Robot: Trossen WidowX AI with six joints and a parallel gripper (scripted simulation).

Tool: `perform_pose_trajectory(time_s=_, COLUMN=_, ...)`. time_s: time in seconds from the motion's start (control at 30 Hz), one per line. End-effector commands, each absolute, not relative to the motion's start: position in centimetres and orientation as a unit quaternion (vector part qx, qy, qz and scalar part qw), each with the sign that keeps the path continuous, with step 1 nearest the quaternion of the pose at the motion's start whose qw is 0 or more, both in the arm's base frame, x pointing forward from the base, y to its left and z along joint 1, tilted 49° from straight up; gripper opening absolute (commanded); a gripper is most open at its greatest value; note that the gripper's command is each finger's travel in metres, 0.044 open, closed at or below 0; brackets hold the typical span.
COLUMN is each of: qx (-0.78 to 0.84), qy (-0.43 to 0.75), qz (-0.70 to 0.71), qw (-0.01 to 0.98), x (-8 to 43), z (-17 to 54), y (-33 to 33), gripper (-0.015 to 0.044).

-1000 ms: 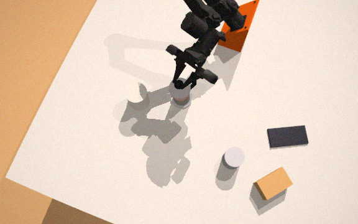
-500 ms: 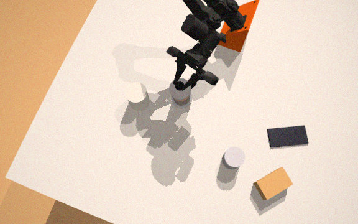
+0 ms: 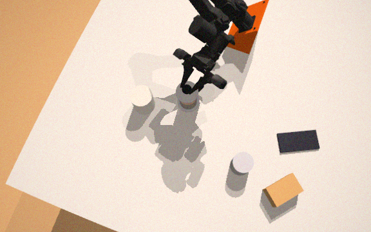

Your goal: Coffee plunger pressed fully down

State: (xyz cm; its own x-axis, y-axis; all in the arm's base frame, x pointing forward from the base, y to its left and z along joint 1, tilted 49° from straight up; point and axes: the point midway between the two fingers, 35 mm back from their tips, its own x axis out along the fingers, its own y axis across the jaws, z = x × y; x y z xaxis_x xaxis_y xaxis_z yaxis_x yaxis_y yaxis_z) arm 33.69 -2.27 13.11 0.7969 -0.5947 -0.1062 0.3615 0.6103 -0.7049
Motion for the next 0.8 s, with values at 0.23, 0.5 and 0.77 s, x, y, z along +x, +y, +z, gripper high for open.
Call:
perform_pose_trajectory(time_s=0.23, qx=-0.349, qy=0.168, qz=-0.272, qw=0.881, x=33.68, z=13.07, y=-2.24, gripper=0.0129)
perform_pose_trajectory(time_s=0.5, qx=-0.349, qy=0.168, qz=-0.272, qw=0.881, x=33.68, z=13.07, y=-2.24, gripper=0.0155)
perform_pose_trajectory(time_s=0.77, qx=-0.349, qy=0.168, qz=-0.272, qw=0.881, x=33.68, z=13.07, y=-2.24, gripper=0.0365)
